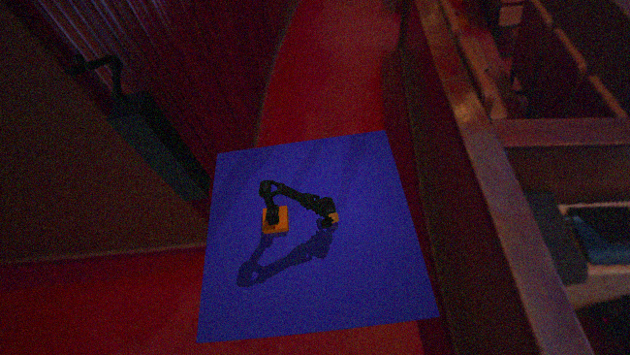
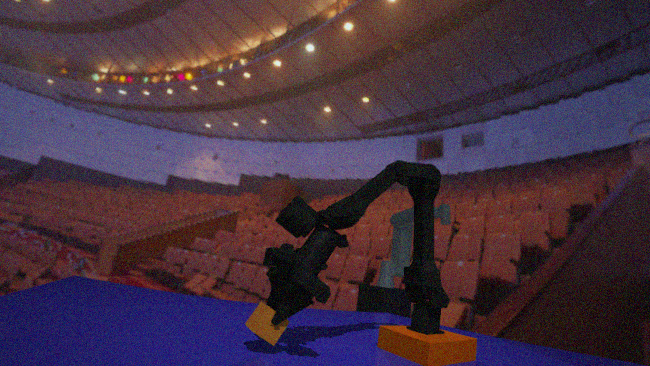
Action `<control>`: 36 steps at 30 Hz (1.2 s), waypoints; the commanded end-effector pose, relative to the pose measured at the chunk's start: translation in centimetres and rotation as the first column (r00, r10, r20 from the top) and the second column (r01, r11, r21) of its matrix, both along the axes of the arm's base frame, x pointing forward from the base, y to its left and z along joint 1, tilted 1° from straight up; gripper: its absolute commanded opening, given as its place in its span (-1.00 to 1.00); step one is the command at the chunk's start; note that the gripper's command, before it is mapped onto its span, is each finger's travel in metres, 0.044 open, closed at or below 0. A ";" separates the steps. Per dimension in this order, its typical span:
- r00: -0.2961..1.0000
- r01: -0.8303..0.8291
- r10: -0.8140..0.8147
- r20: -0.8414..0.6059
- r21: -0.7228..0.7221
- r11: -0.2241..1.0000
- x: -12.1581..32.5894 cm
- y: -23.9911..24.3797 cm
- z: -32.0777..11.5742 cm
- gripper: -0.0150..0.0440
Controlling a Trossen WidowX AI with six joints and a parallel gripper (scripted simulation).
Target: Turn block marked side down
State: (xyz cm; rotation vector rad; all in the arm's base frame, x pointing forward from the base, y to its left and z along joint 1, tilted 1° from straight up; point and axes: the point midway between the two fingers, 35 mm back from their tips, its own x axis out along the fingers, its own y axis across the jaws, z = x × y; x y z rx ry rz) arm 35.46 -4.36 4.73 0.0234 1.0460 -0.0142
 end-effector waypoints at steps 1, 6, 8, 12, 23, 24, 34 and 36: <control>1.000 0.000 0.000 0.029 0.003 1.000 -0.1 0.1 0.0 -0.49; 0.997 0.002 -0.002 0.081 0.003 1.000 0.4 0.0 -0.8 -0.49; 0.994 0.004 -0.004 0.111 0.002 1.000 0.6 0.0 -1.2 -0.49; 0.985 0.006 -0.006 0.170 0.002 1.000 1.0 -0.1 -2.0 -0.49; 0.945 0.010 -0.009 0.328 0.000 1.000 1.2 -0.1 -3.3 -0.49; 0.940 0.010 -0.009 0.342 -0.001 1.000 1.1 -0.1 -3.4 -0.49; 0.880 0.010 -0.007 0.476 -0.004 1.000 0.2 0.0 -3.4 -0.49; 0.865 0.010 -0.006 0.501 -0.005 1.000 -0.1 0.1 -3.3 -0.49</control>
